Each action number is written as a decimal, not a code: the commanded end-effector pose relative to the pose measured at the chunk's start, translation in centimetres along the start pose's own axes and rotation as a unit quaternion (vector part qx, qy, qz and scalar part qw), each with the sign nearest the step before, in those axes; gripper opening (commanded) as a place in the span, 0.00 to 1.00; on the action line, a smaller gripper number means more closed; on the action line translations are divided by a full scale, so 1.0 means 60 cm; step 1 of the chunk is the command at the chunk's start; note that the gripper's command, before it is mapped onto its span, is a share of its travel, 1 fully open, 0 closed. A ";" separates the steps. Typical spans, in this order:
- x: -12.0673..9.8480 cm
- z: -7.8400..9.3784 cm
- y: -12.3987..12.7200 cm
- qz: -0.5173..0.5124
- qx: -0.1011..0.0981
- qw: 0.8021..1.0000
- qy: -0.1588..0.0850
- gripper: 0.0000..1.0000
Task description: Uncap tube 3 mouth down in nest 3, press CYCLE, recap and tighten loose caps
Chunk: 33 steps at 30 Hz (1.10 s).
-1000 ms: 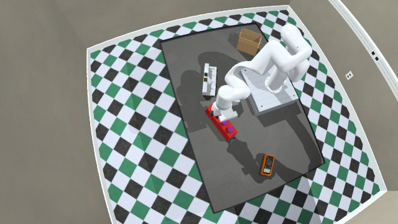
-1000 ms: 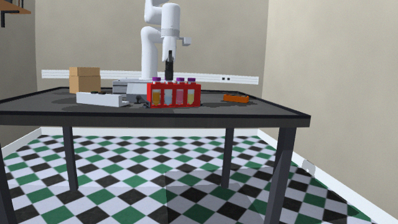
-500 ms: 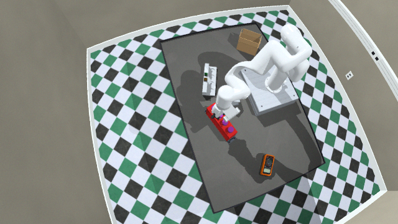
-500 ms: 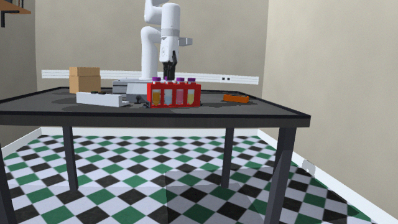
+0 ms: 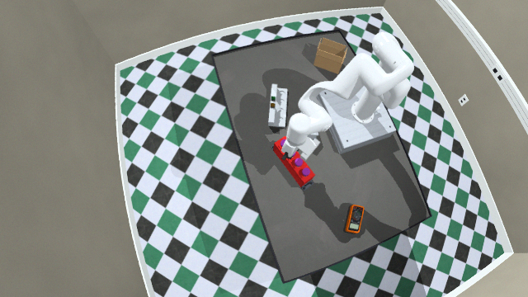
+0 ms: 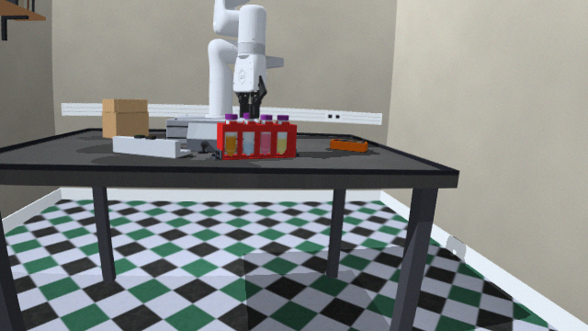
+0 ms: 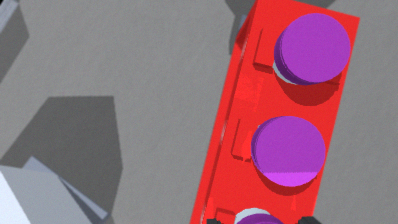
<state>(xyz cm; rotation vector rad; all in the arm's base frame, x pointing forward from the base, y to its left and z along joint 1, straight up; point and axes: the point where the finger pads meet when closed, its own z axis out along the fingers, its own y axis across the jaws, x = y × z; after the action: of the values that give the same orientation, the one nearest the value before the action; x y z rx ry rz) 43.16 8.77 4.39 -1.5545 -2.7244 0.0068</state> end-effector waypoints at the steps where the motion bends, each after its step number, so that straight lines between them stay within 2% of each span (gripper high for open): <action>1: -0.001 -0.003 0.004 0.000 -0.002 1.000 -0.004 0.46; 5: -0.001 -0.003 0.004 0.000 -0.002 1.000 -0.004 0.46; 8: -0.001 -0.006 0.004 0.124 -0.003 0.992 -0.004 0.46; 9: -0.001 -0.007 0.004 0.130 -0.003 0.991 -0.004 0.46; 26: -0.001 -0.015 0.004 0.130 -0.003 0.991 -0.004 0.46; 27: -0.001 -0.015 0.004 0.130 -0.003 0.991 -0.004 0.00; 33: -0.001 -0.015 0.004 0.130 -0.003 0.991 -0.004 0.00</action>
<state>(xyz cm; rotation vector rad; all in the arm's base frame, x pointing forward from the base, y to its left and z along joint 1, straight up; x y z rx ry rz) 43.24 8.79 5.16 -1.8975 -2.5004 0.0049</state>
